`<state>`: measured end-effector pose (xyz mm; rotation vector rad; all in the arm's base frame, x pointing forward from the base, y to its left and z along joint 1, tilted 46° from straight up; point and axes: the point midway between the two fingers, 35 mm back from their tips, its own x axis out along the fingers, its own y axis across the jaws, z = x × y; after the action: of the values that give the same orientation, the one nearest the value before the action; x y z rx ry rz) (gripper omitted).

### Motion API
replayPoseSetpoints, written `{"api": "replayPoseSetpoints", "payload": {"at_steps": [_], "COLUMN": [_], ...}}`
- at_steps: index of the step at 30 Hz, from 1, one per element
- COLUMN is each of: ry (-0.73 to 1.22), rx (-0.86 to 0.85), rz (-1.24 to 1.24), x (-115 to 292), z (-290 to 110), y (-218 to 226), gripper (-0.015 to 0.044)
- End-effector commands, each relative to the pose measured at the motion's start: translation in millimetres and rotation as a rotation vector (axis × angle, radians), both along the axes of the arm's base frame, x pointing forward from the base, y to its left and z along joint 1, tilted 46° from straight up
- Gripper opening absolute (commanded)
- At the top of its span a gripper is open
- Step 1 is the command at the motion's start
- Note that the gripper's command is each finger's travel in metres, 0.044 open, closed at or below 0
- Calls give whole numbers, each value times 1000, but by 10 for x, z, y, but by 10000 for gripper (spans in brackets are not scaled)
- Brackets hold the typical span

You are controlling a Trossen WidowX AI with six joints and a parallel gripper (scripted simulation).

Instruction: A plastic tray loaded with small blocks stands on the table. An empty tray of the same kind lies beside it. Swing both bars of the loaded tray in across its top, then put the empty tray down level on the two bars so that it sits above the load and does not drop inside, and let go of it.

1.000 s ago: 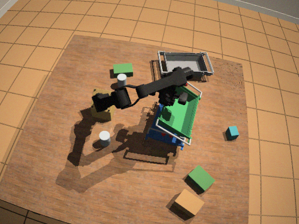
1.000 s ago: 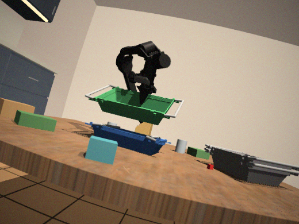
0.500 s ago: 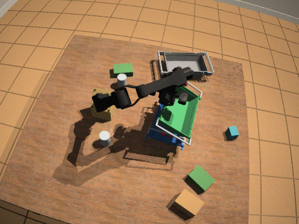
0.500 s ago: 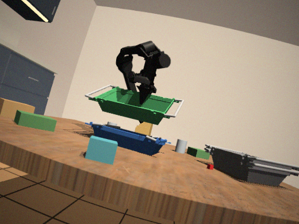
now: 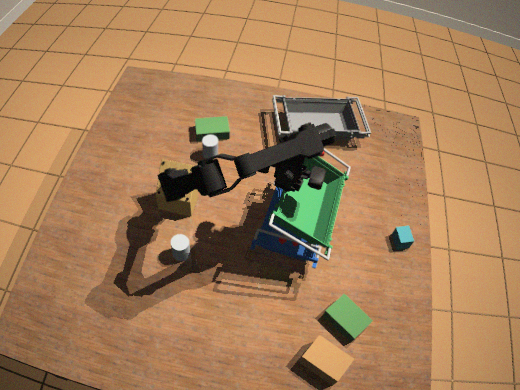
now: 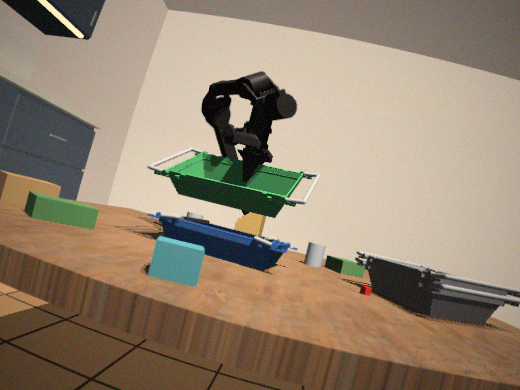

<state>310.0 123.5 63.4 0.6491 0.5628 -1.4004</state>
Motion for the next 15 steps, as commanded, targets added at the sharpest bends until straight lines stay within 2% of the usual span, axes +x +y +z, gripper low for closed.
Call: {"api": "replayPoseSetpoints", "payload": {"at_steps": [1, 15], "ry": [-9, -9], "rx": [-1, -1], "rz": [12, 12], "x": [15, 38], "z": [-21, -187], "y": [-8, -169], "gripper": [0, 0]}}
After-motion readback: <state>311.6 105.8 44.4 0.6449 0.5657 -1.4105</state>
